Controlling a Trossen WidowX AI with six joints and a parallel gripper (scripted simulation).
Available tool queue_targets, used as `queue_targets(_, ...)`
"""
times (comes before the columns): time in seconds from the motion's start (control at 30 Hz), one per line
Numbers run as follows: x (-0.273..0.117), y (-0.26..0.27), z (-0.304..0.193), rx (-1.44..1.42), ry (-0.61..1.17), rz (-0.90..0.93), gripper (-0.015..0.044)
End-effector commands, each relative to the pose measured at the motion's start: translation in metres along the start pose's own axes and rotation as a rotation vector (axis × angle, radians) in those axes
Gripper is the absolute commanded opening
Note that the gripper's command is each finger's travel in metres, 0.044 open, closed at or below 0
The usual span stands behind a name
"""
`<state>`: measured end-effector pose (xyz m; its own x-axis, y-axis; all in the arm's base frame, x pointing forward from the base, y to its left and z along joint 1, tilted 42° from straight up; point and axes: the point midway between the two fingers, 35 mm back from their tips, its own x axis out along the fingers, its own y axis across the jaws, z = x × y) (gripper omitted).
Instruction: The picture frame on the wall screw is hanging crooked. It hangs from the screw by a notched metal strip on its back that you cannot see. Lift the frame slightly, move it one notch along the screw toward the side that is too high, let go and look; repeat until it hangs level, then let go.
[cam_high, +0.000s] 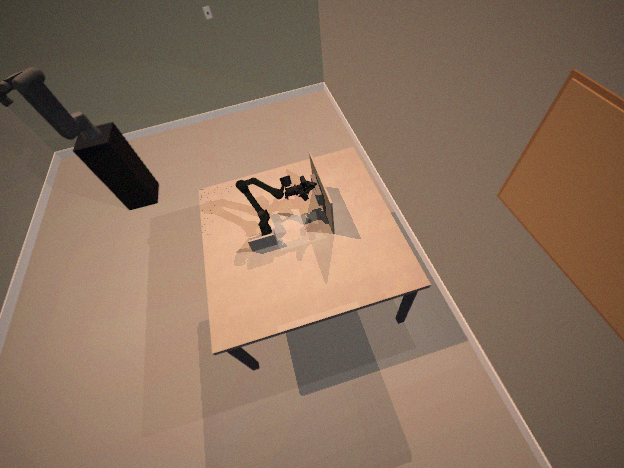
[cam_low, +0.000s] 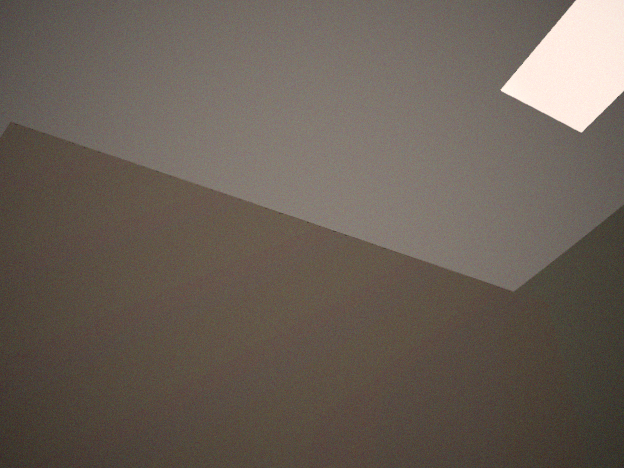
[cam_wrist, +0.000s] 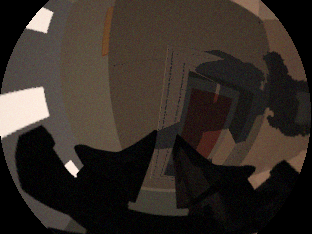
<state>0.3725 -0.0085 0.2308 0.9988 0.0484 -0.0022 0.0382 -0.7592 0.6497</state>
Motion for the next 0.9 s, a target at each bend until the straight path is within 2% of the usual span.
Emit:
queue_targets(0.0,0.0006,0.0040,-0.0027,-0.004,0.005,0.017,0.0000)
queue_targets(0.87,0.0008,-0.0033,-0.0027,-0.003,0.005,0.017,0.0000)
